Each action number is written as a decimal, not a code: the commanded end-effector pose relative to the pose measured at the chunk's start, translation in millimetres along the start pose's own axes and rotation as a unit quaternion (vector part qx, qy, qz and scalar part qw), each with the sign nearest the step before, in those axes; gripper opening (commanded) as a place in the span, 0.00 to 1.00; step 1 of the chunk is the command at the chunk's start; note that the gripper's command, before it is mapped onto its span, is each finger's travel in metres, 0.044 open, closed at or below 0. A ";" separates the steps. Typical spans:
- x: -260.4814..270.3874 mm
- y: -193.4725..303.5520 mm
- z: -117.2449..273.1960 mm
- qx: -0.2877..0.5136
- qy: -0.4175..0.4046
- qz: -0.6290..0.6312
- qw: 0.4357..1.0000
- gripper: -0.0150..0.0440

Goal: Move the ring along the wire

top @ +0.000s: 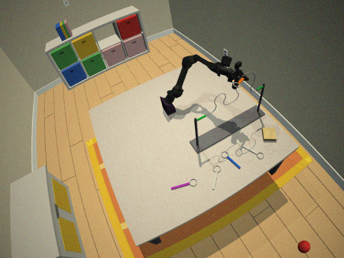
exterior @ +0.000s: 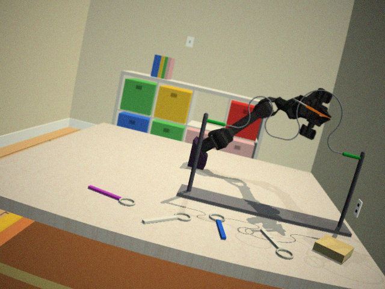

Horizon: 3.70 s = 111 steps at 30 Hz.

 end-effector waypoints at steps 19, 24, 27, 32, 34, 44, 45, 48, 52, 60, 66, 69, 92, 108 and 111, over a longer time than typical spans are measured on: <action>2.0 0.5 -0.7 -0.022 -0.053 -0.122 0.991 0.00; 2.8 0.6 -0.8 -0.027 -0.065 -0.150 0.986 0.00; 3.3 0.7 -0.9 -0.030 -0.072 -0.167 0.983 0.00; 4.1 0.7 -1.0 -0.034 -0.085 -0.194 0.977 0.00; 4.4 0.8 -1.1 -0.036 -0.090 -0.205 0.974 0.00; 5.9 0.8 -1.3 -0.045 -0.113 -0.259 0.958 0.00; 6.0 0.9 -1.3 -0.046 -0.116 -0.264 0.956 0.00; 6.3 1.0 -1.4 -0.048 -0.122 -0.279 0.951 0.00; 6.4 1.3 -1.5 -0.051 -0.130 -0.297 0.944 0.00; 5.3 3.3 -2.1 -0.055 -0.142 -0.323 0.934 0.00; 2.7 6.9 -3.1 -0.056 -0.145 -0.330 0.931 0.00; 0.3 9.8 -3.8 -0.055 -0.143 -0.325 0.933 0.00; -44.9 35.7 0.9 0.014 -0.089 -0.175 0.980 0.00; -90.6 46.1 4.5 0.047 -0.004 -0.004 0.999 0.00; -99.5 46.2 6.0 0.054 0.012 0.030 0.998 0.00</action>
Point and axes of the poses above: the point midway between the two fingers, 35 mm back from their tips, its own z axis back along the fingers, its own x axis across the jaws, y = z × x, the point moved 5 cm from there along z, back along the fingers, and after that the axes turned 6 degrees about z, right-handed, at the moved point
